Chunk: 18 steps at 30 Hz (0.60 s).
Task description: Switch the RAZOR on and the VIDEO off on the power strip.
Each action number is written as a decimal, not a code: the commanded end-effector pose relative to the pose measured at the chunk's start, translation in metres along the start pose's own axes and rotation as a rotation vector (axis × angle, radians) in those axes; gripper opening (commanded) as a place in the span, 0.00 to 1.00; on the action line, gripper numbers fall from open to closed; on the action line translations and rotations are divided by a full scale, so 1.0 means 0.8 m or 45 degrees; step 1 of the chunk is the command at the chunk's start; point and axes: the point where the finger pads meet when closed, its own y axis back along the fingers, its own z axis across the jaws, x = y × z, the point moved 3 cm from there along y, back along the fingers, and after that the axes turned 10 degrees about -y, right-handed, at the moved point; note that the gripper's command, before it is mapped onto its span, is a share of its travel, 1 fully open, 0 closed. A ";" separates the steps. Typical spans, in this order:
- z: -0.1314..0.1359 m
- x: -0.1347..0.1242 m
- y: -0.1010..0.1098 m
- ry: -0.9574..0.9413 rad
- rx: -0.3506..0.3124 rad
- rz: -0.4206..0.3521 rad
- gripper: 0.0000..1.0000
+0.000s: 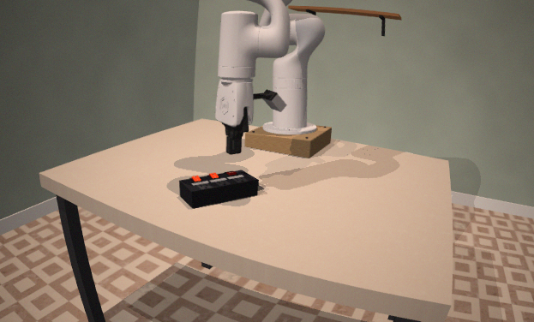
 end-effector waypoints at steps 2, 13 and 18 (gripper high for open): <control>0.001 -0.001 0.001 0.000 -0.002 -0.001 0.00; 0.001 -0.001 -0.004 0.000 -0.002 0.000 0.00; 0.001 -0.001 -0.009 0.000 -0.002 0.000 0.00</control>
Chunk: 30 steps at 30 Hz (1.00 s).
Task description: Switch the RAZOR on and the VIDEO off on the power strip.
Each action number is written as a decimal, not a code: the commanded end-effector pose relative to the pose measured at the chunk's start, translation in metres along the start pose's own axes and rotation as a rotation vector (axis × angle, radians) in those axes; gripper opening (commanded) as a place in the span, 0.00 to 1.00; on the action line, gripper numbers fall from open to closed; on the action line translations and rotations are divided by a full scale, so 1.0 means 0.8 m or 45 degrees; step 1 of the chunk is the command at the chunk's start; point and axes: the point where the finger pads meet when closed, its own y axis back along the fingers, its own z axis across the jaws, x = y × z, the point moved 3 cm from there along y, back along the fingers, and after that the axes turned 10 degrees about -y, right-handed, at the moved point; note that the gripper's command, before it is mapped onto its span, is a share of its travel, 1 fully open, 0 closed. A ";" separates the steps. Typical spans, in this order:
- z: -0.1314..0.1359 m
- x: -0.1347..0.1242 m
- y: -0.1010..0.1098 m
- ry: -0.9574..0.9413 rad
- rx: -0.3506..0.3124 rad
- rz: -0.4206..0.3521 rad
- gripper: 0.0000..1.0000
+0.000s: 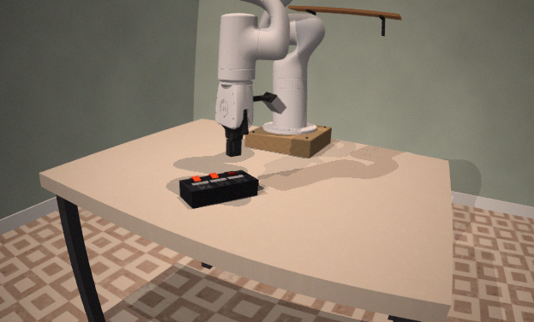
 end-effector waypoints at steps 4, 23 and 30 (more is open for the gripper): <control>0.001 -0.001 -0.008 0.000 -0.002 -0.001 0.00; 0.001 -0.001 -0.036 0.000 -0.002 -0.001 0.00; 0.001 -0.001 -0.041 0.000 -0.002 -0.001 0.00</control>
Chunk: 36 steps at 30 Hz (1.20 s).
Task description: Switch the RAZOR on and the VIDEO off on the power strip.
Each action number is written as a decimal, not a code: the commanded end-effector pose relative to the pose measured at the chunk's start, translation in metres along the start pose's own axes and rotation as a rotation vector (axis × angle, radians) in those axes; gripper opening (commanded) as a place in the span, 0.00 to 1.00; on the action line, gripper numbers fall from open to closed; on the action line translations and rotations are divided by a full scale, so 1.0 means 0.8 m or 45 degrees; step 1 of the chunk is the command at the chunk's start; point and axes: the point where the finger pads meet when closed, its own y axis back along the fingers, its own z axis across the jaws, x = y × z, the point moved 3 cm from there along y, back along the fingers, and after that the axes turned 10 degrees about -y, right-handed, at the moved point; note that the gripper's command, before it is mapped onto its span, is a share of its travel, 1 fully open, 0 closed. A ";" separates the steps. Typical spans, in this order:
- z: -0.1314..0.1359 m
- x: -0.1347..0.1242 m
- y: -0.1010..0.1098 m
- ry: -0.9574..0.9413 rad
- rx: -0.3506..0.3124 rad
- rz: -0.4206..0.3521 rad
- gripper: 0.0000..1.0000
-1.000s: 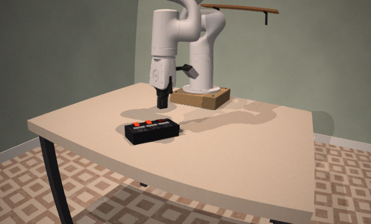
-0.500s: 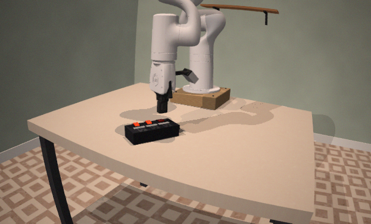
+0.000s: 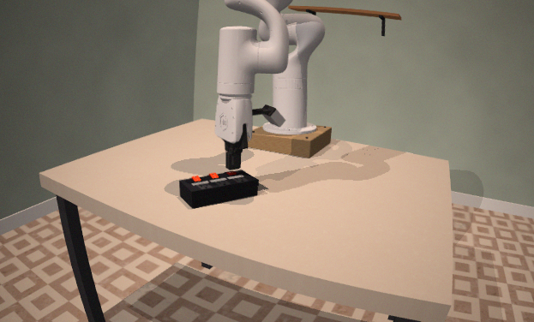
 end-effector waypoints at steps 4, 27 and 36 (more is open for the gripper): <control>0.001 -0.001 -0.005 0.000 -0.002 -0.002 0.00; 0.001 -0.001 -0.007 0.000 -0.002 -0.002 0.00; 0.001 -0.001 -0.007 0.000 -0.002 -0.002 0.00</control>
